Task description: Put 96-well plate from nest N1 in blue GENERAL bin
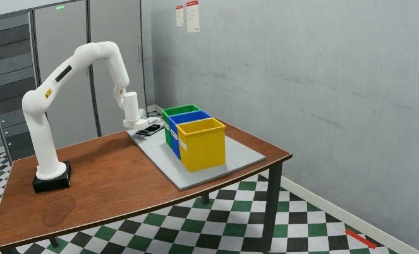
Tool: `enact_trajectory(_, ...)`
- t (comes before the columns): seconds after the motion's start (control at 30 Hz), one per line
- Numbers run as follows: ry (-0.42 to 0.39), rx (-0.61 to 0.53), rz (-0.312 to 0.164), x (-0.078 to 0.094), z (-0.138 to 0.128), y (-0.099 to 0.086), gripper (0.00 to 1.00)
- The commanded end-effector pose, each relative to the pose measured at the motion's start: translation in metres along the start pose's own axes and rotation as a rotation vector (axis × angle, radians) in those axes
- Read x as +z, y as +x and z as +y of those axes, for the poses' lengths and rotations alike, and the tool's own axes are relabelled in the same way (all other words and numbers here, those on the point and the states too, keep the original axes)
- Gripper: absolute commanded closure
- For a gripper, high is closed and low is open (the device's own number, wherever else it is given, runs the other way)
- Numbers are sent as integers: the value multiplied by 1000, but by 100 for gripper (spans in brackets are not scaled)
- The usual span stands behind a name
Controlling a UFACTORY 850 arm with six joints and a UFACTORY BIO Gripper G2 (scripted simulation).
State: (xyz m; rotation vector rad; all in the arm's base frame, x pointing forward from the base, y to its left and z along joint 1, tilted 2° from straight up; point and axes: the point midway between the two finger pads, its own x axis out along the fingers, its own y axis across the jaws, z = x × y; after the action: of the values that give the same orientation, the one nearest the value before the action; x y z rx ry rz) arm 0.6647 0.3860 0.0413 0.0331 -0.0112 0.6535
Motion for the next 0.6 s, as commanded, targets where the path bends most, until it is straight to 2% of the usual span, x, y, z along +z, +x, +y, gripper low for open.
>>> enact_trajectory(0.0,-1,0,-3,7,0,1,100)
enact_trajectory(0.57,-1,0,-3,32,0,1,100)
